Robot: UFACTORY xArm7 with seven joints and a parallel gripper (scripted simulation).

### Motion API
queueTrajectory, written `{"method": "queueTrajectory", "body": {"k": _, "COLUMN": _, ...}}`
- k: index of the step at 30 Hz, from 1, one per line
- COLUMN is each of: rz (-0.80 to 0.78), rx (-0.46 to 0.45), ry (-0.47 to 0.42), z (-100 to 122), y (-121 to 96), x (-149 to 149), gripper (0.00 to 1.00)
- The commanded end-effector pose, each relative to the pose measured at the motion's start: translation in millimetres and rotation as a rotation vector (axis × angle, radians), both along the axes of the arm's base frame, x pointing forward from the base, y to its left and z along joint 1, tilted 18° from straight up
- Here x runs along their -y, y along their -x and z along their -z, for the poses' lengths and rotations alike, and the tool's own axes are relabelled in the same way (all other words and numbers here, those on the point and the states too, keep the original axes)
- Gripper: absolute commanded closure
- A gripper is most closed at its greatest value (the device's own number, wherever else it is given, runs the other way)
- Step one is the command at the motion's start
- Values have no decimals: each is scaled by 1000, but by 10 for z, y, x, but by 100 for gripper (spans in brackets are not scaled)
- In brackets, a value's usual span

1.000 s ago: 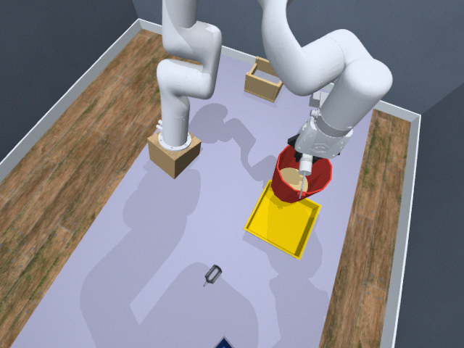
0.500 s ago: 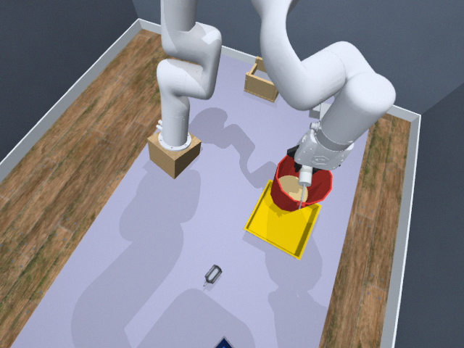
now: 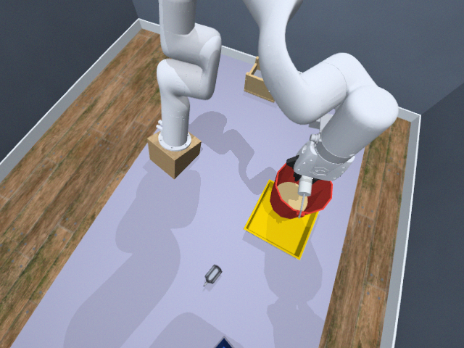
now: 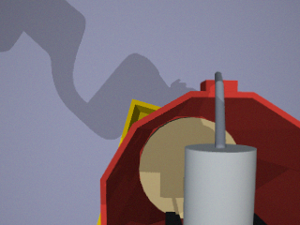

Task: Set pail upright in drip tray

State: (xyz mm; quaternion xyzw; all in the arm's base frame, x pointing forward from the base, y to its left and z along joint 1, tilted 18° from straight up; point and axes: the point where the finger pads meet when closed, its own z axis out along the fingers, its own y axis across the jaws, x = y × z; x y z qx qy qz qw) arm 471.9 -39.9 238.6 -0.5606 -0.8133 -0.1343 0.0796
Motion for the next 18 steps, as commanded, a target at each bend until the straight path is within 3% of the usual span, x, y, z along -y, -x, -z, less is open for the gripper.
{"method": "queueTrajectory", "body": {"k": 1, "rz": 3, "rx": 4, "ry": 2, "z": 10, "y": -55, "x": 101, "gripper": 100}}
{"method": "queueTrajectory", "body": {"k": 18, "rz": 3, "rx": 4, "ry": 2, "z": 69, "y": -149, "x": 293, "gripper": 100}}
